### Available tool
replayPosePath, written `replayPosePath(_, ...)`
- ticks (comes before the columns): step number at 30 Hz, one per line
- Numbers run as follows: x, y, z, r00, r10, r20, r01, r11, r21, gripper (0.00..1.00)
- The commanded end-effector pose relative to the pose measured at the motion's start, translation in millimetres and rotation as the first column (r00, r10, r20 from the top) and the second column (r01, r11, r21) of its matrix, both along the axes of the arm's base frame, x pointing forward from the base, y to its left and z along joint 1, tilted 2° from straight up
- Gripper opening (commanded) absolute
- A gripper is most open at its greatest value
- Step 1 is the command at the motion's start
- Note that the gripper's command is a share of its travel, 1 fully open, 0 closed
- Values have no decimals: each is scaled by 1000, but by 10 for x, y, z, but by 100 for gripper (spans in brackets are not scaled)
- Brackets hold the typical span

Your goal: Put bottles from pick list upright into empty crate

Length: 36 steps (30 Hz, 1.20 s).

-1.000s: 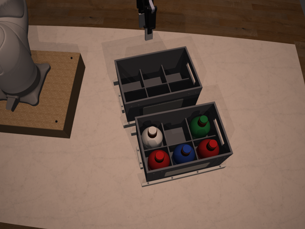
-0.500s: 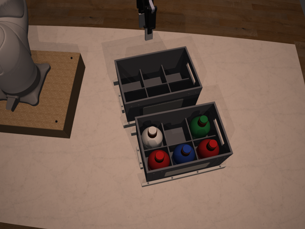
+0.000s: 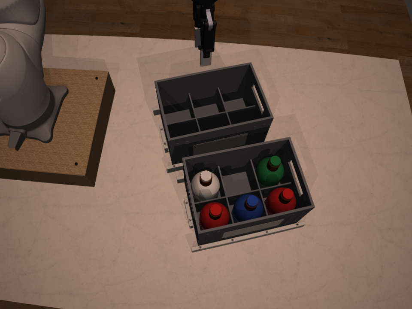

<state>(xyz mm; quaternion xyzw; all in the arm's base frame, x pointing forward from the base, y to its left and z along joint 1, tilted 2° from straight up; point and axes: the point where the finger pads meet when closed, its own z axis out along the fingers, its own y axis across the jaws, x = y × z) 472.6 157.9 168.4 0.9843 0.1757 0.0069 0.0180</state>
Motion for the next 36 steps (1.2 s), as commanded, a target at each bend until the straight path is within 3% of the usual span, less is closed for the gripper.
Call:
replayPosePath(1,64,-133,46,1000,0,0,0,1000,1,38)
replayPosePath(36,696,-1472,503,1000,0,0,0,1000,1,38)
